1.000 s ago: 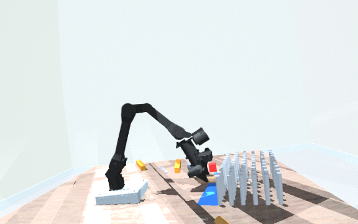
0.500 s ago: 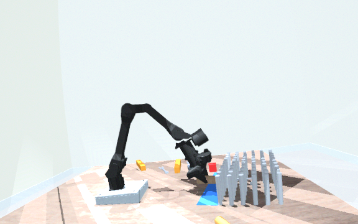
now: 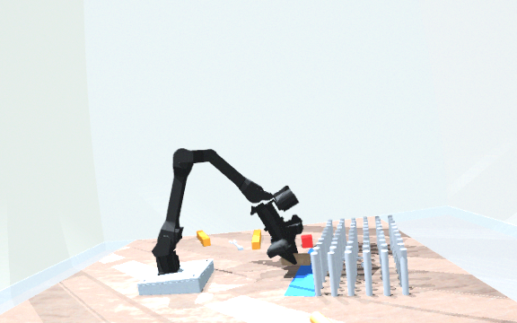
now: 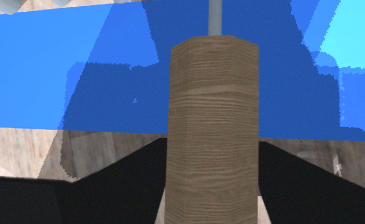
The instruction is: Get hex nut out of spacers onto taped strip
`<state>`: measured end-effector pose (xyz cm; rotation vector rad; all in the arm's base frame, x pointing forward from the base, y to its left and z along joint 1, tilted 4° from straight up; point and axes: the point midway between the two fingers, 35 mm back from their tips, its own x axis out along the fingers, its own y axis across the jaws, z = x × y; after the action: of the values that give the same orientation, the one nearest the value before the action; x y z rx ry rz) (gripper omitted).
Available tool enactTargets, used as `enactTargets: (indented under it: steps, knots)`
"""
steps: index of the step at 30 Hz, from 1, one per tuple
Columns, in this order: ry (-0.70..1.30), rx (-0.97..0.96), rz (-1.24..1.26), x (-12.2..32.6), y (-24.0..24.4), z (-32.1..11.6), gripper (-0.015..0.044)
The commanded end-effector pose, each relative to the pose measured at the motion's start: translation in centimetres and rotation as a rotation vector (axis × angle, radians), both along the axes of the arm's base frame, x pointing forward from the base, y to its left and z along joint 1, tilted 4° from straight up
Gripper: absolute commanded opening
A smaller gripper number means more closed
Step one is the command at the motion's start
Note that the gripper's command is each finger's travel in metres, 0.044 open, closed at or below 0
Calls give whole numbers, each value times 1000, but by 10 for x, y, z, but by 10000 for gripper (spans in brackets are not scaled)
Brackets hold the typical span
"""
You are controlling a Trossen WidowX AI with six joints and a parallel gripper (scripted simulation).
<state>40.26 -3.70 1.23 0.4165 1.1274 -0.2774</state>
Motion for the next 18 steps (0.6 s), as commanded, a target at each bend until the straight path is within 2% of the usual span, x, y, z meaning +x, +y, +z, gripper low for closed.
enactTargets:
  steps: [1,18]
  knots:
    - [-7,-2,-4,-2,0,2,0]
    - [-6,-2,-5,-10,1,3,0]
